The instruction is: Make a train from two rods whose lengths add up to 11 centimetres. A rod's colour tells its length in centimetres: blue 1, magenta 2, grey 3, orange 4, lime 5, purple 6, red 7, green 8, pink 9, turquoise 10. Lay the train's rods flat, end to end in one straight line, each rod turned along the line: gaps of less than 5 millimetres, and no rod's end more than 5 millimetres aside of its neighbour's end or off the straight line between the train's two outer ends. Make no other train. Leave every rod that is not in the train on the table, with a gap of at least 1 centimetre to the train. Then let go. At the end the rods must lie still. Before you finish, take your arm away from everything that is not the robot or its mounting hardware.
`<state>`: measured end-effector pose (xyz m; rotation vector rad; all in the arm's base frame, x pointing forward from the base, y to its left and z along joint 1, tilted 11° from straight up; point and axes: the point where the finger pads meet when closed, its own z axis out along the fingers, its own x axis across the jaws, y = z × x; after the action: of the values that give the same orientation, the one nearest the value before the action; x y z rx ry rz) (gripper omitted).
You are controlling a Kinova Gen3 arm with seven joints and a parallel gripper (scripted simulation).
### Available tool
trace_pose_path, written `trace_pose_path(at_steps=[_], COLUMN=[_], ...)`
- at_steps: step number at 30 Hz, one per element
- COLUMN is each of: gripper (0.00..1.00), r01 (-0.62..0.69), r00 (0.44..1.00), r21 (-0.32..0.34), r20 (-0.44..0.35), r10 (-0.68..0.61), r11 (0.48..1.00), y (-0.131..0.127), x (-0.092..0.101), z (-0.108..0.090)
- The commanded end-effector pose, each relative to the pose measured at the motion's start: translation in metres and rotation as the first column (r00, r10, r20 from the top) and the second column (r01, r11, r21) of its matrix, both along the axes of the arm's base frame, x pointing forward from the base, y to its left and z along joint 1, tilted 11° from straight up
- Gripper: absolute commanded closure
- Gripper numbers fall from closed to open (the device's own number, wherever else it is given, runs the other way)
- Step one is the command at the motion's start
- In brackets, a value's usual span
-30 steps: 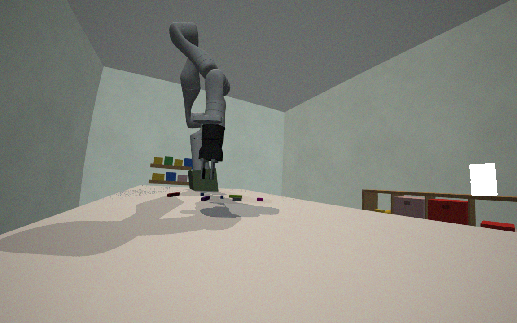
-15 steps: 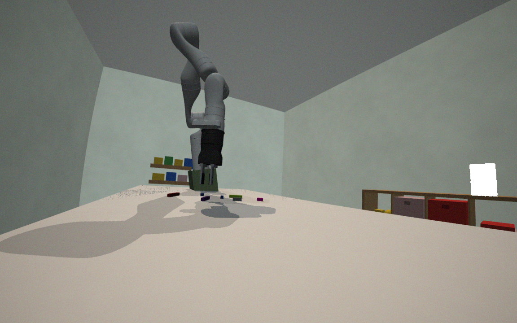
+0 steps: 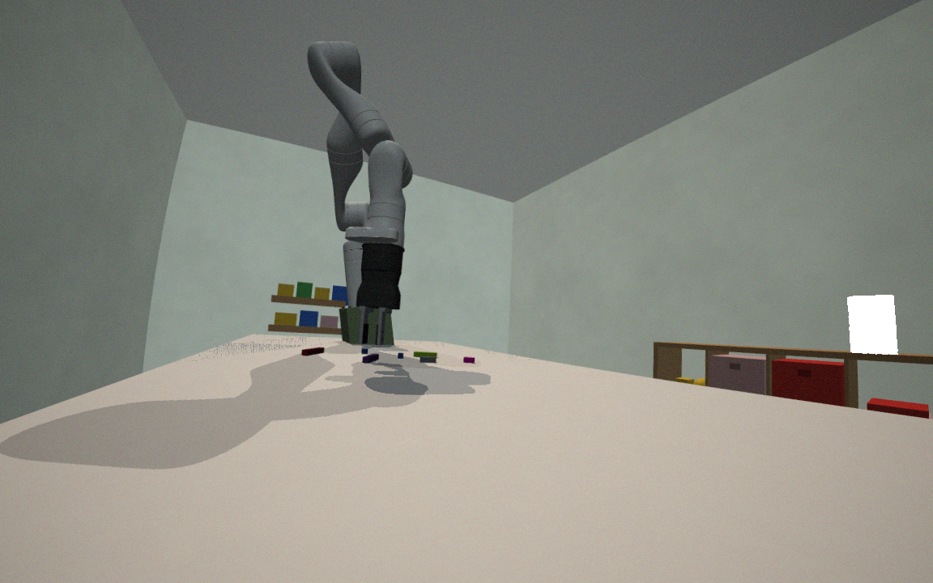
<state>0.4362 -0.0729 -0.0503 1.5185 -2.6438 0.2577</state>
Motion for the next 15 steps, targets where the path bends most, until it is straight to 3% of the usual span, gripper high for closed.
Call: trace_pose_path(at_steps=[1, 15], gripper=[0.46, 0.46], r01=[-0.002, -0.002], r00=[1.0, 1.0], r21=[0.001, 0.001], r20=[-0.005, -0.005], r10=[0.002, 0.002], r11=[1.0, 1.0], y=[0.0008, -0.0005], x=[-0.0014, -0.0012], z=[-0.0048, -0.0117])
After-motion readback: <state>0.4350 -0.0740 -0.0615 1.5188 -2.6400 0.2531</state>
